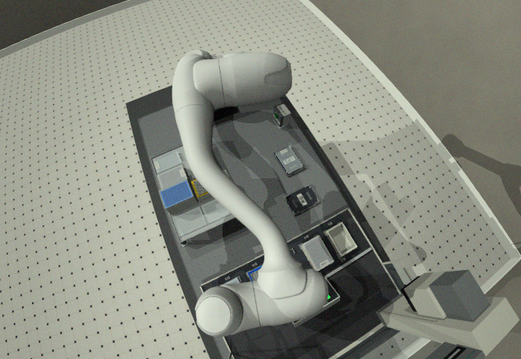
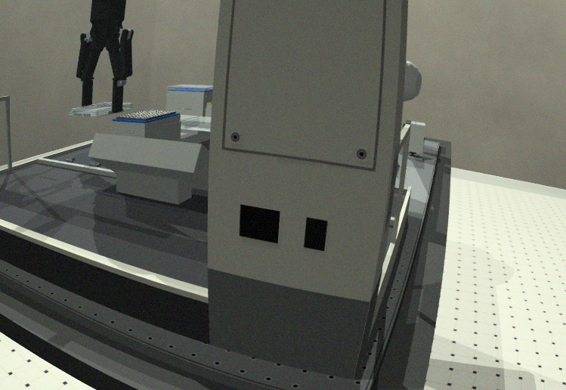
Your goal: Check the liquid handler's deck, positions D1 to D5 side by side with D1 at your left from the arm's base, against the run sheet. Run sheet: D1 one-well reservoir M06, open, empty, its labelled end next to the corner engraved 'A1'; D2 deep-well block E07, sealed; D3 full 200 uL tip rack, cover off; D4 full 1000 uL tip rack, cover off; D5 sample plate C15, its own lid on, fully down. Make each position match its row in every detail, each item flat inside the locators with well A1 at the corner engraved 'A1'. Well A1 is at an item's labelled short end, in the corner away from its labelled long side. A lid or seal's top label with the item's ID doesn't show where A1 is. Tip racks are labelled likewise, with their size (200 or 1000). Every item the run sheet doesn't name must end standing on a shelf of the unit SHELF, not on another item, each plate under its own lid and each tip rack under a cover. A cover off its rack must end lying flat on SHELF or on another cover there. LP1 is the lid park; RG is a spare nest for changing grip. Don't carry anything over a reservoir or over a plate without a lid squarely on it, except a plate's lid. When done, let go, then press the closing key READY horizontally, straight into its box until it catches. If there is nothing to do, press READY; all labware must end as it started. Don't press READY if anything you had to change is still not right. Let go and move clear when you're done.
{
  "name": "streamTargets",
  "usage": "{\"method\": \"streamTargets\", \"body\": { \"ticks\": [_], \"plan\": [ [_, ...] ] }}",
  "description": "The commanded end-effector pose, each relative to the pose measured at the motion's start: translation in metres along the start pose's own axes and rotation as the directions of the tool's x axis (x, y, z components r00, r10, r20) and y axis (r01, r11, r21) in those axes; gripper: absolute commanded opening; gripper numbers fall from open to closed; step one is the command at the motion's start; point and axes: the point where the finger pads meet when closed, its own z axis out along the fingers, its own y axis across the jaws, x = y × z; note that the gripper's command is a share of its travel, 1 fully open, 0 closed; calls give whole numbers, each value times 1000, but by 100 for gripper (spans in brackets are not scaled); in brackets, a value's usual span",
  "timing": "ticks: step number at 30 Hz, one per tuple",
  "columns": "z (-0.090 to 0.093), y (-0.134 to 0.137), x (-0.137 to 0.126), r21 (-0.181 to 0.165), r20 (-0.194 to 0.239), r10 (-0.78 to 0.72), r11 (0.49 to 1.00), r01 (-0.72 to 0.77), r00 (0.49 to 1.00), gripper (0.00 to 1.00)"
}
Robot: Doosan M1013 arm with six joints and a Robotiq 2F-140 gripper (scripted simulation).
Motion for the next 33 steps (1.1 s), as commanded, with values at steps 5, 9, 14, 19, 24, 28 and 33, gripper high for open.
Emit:
{"method": "streamTargets", "body": {
  "ticks": [5, 9, 14, 19, 24, 28, 33],
  "plan": [
    [5, 0, 0, 0, -2, 0, 1000, 0, 1000, 10],
    [12, 0, 0, 0, -2, 0, 1000, 0, 1000, 10],
    [20, 0, 0, 0, -2, 0, 1000, 0, 1000, 10],
    [29, 0, 0, 0, -2, 0, 1000, 0, 1000, 10],
    [34, 0, 0, 0, -2, 0, 1000, 0, 1000, 10],
    [40, 0, 0, 0, -2, 0, 1000, 0, 1000, 10],
    [49, 0, 0, 0, -2, 0, 1000, 0, 1000, 10]
  ]
}}
